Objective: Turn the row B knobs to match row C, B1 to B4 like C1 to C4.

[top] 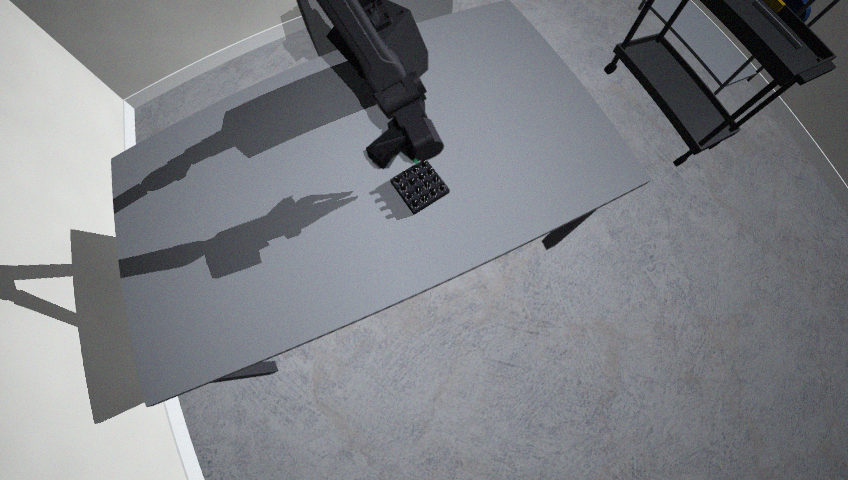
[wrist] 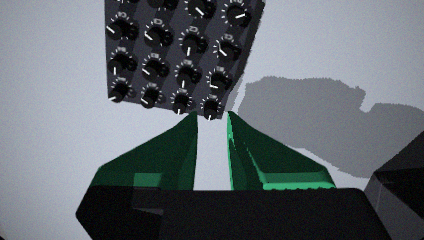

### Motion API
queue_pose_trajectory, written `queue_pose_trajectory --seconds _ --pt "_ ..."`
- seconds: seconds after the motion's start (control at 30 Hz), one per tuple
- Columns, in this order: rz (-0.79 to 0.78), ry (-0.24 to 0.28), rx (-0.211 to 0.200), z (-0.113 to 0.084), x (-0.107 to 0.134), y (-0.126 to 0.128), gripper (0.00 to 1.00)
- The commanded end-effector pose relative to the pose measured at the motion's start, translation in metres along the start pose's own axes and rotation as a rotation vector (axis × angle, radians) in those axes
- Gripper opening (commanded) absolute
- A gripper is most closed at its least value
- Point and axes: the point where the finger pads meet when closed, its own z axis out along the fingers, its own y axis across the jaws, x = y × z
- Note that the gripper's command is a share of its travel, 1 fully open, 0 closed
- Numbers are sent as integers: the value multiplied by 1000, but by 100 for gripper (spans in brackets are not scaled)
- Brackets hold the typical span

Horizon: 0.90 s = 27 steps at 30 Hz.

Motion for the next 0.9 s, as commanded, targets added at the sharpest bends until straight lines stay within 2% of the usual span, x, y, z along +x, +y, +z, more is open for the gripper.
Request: queue_pose_trajectory --seconds 0.0,0.27,0.47,0.57,0.87 --pt "-7 0 5 -5 6 -2 19" --pt "-8 0 6 -5 6 -2 19" --pt "-12 7 21 2 9 -6 19" --pt "-5 -1 6 4 6 -3 19" --pt "-3 -1 12 12 1 -6 19"
